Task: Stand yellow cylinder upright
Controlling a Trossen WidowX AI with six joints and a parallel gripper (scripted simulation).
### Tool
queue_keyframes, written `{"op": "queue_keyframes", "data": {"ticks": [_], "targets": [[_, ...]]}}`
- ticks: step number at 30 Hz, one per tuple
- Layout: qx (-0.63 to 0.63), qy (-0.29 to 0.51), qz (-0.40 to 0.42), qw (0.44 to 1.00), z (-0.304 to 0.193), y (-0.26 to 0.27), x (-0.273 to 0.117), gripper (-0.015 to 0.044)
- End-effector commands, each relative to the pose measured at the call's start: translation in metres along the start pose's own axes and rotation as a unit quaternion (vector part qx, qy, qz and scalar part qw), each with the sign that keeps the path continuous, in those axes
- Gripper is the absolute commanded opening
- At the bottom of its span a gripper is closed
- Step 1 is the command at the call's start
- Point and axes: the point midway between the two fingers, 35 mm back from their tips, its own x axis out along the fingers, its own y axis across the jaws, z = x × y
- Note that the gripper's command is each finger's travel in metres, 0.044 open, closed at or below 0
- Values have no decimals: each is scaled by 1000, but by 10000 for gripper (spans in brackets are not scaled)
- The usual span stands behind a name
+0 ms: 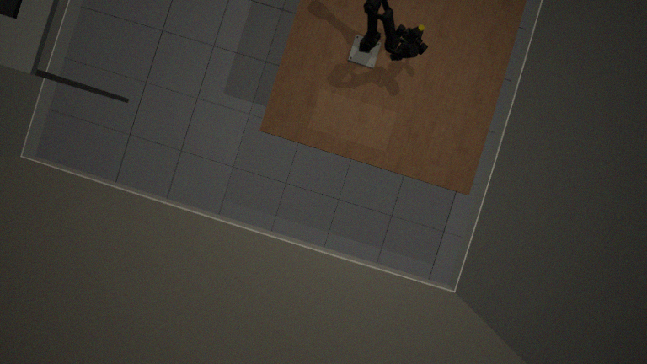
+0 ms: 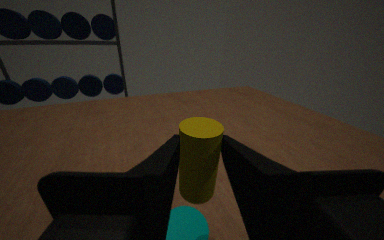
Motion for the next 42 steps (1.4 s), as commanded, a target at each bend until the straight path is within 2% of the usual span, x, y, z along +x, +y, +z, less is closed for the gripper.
{"op": "queue_keyframes", "data": {"ticks": [1,42], "targets": [[2,-1,2,1000,-9,0,1,105],[3,0,1,1000,-77,12,7,105]]}}
